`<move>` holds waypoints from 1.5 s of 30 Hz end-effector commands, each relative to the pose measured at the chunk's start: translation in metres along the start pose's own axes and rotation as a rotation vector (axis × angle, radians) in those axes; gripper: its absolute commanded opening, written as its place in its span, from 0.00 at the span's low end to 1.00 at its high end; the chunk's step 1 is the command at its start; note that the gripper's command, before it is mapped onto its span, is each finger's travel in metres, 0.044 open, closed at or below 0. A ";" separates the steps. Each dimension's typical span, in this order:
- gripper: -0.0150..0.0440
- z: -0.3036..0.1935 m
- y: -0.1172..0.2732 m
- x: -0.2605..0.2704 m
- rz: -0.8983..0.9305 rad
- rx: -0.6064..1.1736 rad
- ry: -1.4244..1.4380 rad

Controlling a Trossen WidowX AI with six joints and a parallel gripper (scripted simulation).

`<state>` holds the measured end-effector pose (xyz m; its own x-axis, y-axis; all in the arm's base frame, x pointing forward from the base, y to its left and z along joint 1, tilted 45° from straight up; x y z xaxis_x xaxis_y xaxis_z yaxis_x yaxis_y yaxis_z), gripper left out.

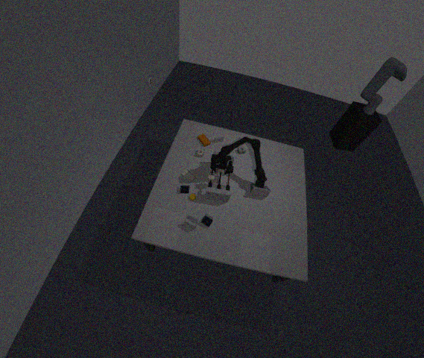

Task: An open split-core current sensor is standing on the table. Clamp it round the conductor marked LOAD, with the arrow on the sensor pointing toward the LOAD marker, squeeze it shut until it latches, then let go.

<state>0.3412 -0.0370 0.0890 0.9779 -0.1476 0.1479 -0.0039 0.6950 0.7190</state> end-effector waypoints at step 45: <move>0.25 0.000 0.000 0.000 0.000 0.000 -0.001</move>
<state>0.3410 -0.0373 0.0890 0.9780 -0.1484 0.1466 -0.0023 0.6951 0.7189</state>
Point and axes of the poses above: the point midway between the two fingers, 35 mm back from their tips, its own y axis back along the fingers, its own x axis across the jaws, z = x × y, the point moved 3 cm from there along y, back along the fingers, and after that the axes turned 9 degrees about -y, right-handed, at the moved point
